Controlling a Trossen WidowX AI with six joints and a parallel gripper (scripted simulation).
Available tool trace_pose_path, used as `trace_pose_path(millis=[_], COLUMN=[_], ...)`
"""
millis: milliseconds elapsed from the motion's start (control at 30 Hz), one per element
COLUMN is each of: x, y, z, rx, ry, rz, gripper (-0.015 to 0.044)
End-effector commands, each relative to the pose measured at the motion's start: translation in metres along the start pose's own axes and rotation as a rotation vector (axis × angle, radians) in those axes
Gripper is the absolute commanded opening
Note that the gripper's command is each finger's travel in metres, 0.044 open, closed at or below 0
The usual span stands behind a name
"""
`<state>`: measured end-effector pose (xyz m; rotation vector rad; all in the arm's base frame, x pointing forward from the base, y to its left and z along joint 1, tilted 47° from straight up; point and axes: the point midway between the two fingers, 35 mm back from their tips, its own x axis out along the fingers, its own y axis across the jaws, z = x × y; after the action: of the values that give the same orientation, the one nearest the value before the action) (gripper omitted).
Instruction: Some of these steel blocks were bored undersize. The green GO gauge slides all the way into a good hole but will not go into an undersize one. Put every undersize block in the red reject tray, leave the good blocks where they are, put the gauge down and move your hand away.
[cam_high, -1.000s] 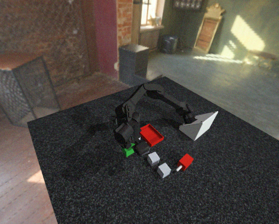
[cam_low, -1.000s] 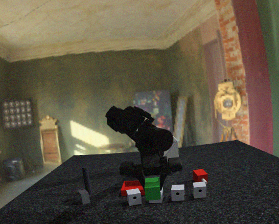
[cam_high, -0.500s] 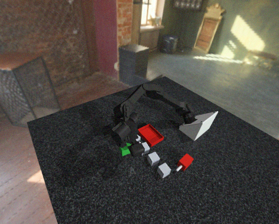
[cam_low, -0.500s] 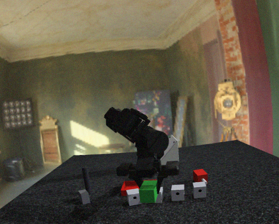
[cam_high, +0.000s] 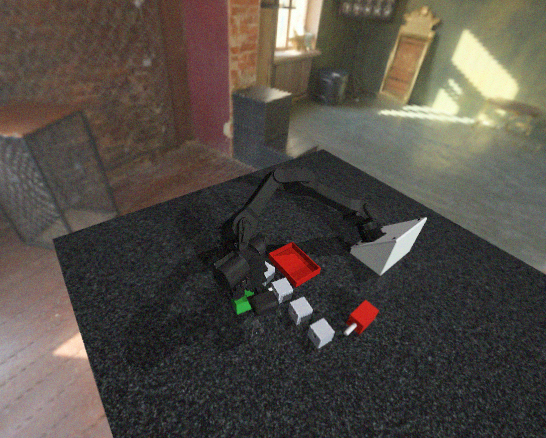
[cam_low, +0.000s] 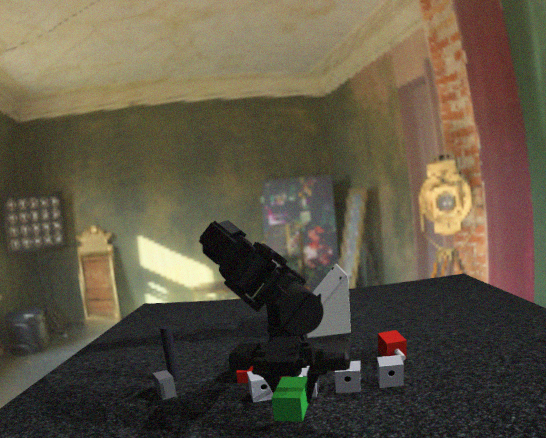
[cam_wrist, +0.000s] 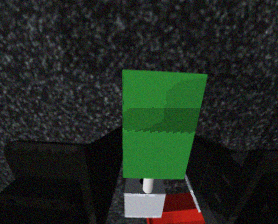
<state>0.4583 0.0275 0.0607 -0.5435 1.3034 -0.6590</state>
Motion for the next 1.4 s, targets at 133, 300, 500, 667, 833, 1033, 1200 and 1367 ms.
trace_pose_path(millis=[133, 300, 500, 667, 833, 1033, 1200, 1367], x=[0.007, 0.007, 0.011, 0.015, 0.015, 0.016, 0.017, 0.017], y=[0.003, 0.003, 0.004, 0.004, 0.004, 0.004, 0.003, 0.003], z=[0.003, 0.003, 0.004, 0.004, 0.002, 0.000, -0.003, -0.005], rx=[-0.009, -0.009, -0.010, -0.010, -0.011, -0.011, -0.011, -0.011], ry=[-0.012, -0.012, -0.012, -0.013, -0.015, -0.018, -0.021, -0.023], rz=[-0.002, -0.002, -0.002, -0.002, -0.002, -0.002, -0.002, -0.002], gripper=[0.0000, 0.0000, 0.0000, 0.0000, 0.0000, 0.0000, 0.0000, 0.0000])
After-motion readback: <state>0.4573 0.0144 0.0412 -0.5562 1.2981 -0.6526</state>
